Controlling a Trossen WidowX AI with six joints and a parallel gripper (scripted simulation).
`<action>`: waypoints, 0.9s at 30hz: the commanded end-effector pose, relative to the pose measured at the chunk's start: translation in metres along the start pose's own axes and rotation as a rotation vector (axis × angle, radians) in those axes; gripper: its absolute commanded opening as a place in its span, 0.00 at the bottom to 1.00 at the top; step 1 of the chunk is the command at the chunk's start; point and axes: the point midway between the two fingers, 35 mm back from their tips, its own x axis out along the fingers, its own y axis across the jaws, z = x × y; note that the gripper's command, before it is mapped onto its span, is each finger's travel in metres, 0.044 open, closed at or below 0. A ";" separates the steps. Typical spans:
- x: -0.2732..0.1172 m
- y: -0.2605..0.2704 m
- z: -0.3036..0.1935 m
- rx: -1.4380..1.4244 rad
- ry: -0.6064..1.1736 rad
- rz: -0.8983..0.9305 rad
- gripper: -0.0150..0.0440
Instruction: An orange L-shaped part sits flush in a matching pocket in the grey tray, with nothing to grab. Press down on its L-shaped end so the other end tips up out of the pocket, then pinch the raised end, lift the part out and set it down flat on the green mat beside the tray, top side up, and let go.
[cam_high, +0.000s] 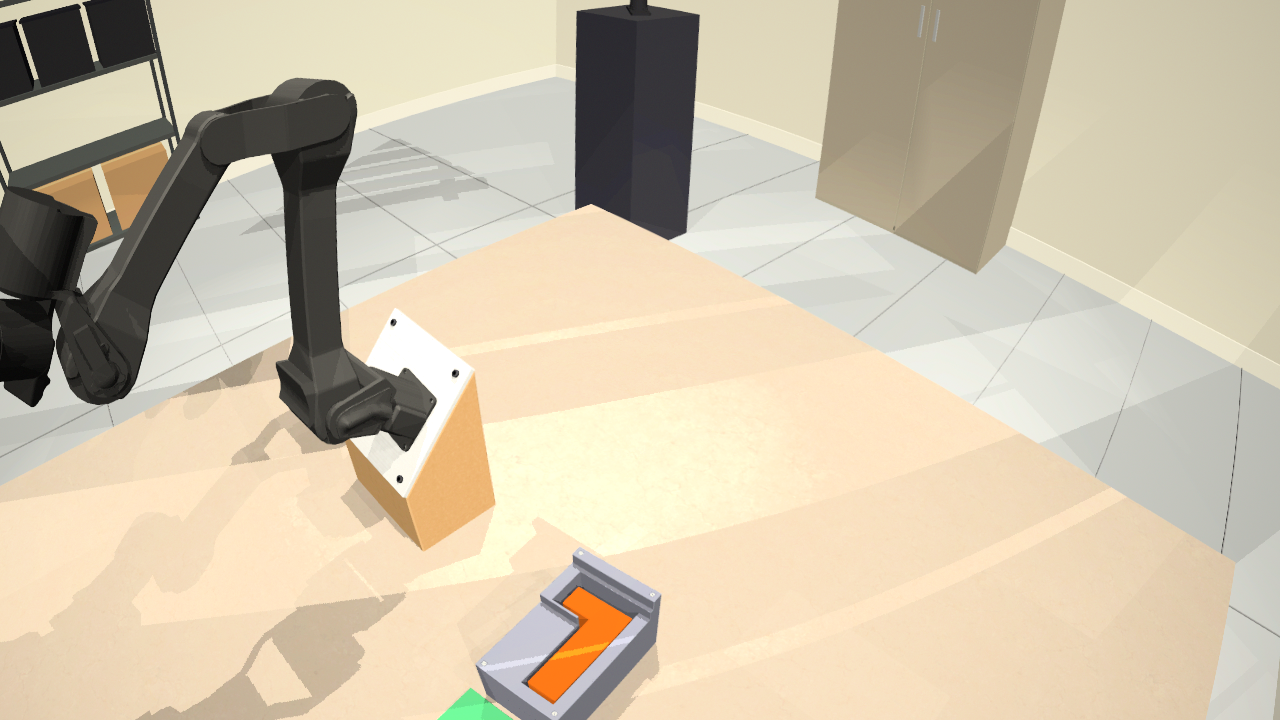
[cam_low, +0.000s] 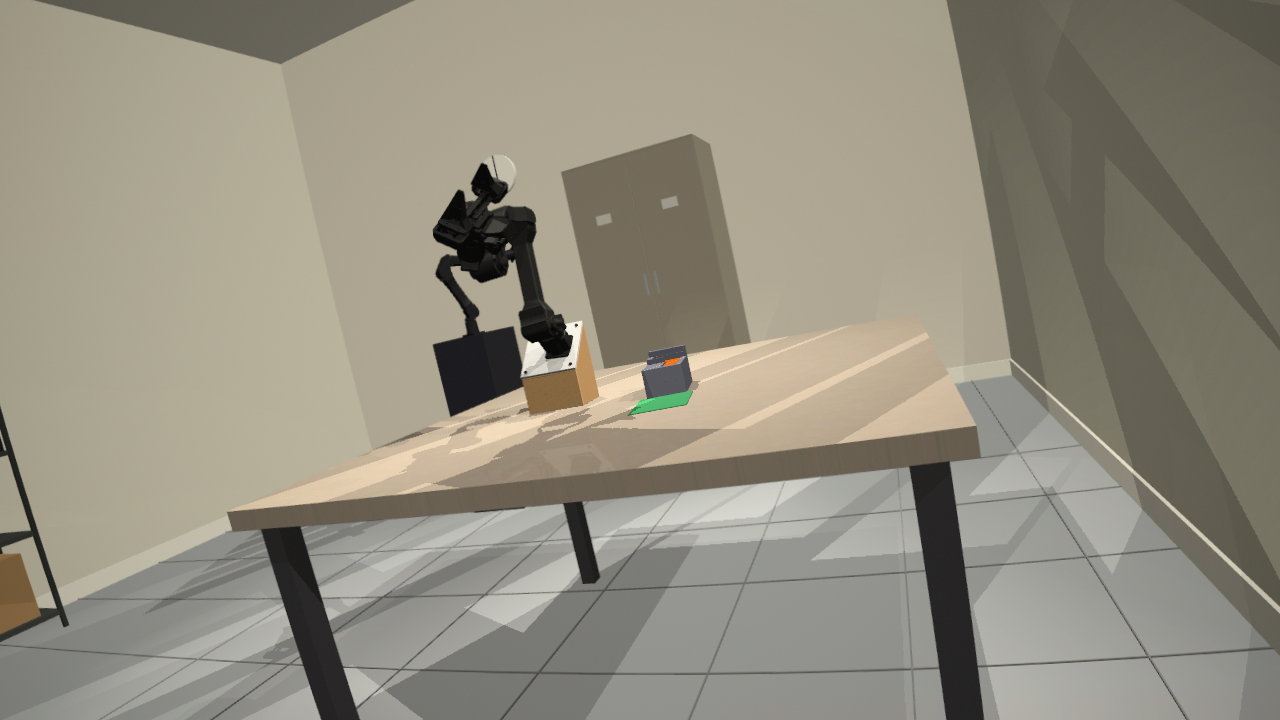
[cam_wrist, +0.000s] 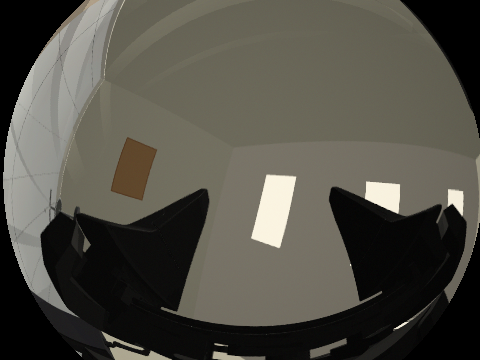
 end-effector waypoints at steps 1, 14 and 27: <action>0.000 0.003 0.001 0.017 0.001 0.008 0.89; 0.015 0.087 0.094 0.946 -0.038 0.318 0.56; -0.002 0.072 0.271 1.657 -0.264 0.821 0.56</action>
